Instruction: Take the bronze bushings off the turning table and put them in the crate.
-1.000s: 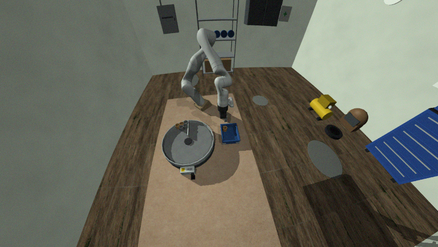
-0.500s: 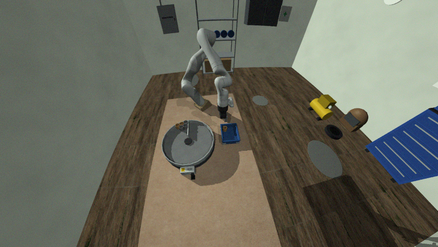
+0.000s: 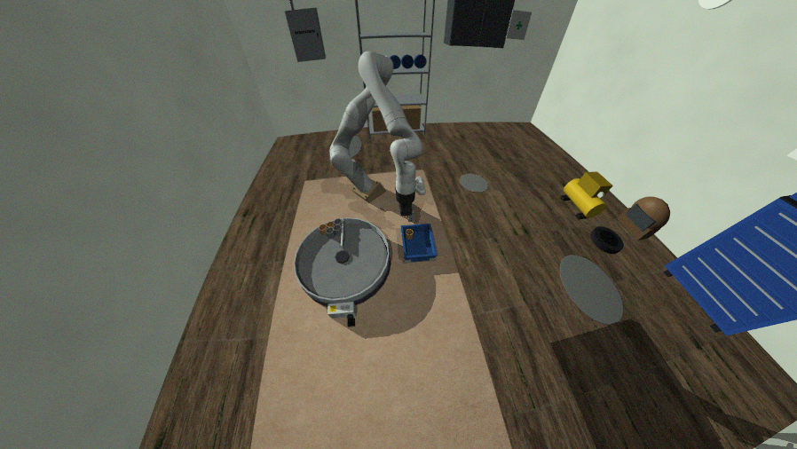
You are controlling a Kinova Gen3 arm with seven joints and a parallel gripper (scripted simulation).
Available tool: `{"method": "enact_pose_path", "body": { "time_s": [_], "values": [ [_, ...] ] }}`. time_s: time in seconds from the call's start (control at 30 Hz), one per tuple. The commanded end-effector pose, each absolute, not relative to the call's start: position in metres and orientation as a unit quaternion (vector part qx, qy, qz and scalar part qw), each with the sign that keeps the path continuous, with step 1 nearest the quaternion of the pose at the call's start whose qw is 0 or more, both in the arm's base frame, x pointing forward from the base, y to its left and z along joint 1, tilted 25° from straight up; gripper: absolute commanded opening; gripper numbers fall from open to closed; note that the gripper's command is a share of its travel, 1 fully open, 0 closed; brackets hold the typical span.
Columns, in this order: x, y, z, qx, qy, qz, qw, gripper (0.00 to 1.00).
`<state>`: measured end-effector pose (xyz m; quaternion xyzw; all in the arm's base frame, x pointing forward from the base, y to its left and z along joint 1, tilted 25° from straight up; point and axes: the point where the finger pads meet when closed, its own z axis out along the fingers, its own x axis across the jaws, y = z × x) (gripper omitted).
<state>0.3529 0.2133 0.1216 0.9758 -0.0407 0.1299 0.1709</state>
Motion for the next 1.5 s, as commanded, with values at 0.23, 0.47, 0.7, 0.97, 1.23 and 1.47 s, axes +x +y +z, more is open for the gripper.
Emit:
{"method": "enact_pose_path", "body": {
  "time_s": [0.23, 0.47, 0.7, 0.97, 1.23, 1.47],
  "values": [
    [0.353, 0.214, 0.122, 0.976, -0.040, 0.130, 0.170, 0.47],
    [0.342, 0.169, 0.135, 0.976, -0.040, 0.130, 0.170, 0.45],
    [0.340, 0.158, 0.138, 0.976, -0.040, 0.130, 0.170, 0.45],
    [0.334, 0.135, 0.144, 0.976, -0.040, 0.130, 0.171, 0.45],
    [0.326, 0.101, 0.153, 0.976, -0.040, 0.130, 0.171, 0.45],
    [0.326, 0.101, 0.153, 0.976, -0.040, 0.130, 0.171, 0.45]
  ]
}}
